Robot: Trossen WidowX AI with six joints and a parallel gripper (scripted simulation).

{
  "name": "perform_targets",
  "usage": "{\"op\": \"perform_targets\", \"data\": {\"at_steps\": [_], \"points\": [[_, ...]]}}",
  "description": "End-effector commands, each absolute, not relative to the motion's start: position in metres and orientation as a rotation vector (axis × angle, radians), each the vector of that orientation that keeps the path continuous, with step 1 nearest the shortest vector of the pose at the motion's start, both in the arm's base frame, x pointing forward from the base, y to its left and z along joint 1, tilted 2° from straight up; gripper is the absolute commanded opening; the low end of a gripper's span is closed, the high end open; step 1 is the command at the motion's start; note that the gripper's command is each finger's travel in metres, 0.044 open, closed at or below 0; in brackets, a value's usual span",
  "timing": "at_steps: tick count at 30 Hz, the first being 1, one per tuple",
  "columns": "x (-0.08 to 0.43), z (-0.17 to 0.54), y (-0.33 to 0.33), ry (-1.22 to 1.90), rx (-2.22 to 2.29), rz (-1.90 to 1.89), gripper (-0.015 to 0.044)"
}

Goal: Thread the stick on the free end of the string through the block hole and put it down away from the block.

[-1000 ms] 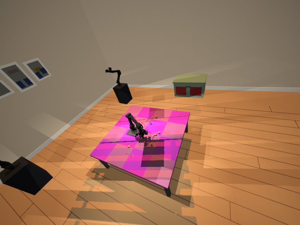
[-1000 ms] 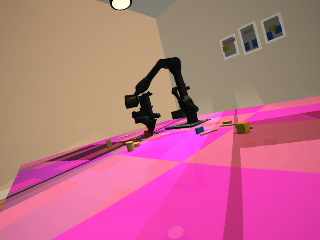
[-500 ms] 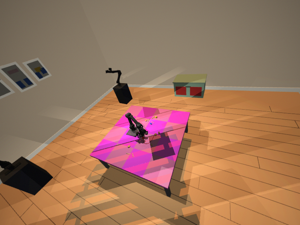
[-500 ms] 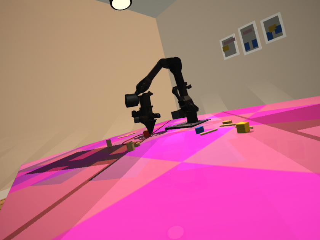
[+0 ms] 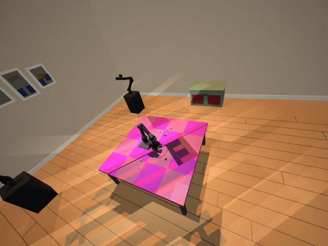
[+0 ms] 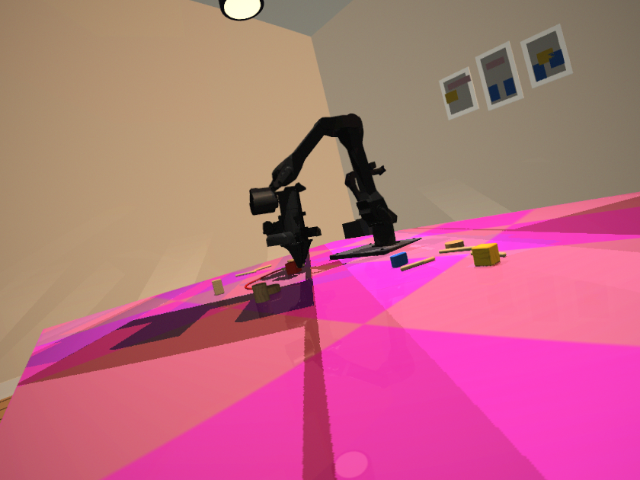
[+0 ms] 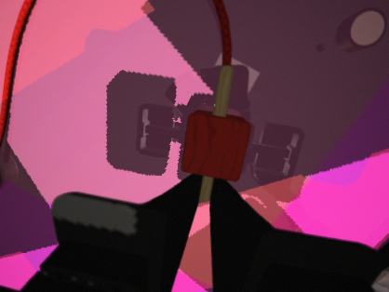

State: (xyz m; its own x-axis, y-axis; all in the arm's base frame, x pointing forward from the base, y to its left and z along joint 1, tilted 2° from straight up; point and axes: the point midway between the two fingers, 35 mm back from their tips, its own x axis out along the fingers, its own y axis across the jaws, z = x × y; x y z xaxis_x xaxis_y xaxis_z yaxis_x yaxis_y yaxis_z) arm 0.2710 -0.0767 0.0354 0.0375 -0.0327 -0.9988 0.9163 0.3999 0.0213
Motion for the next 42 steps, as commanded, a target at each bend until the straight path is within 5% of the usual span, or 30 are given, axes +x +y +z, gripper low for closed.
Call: {"op": "perform_targets", "data": {"at_steps": [1,42], "points": [[0.271,0.034,-0.077,1.322,0.896,-0.908,0.0000],[0.268,0.040,-0.051,1.265,0.943,-0.916,0.0000]]}}
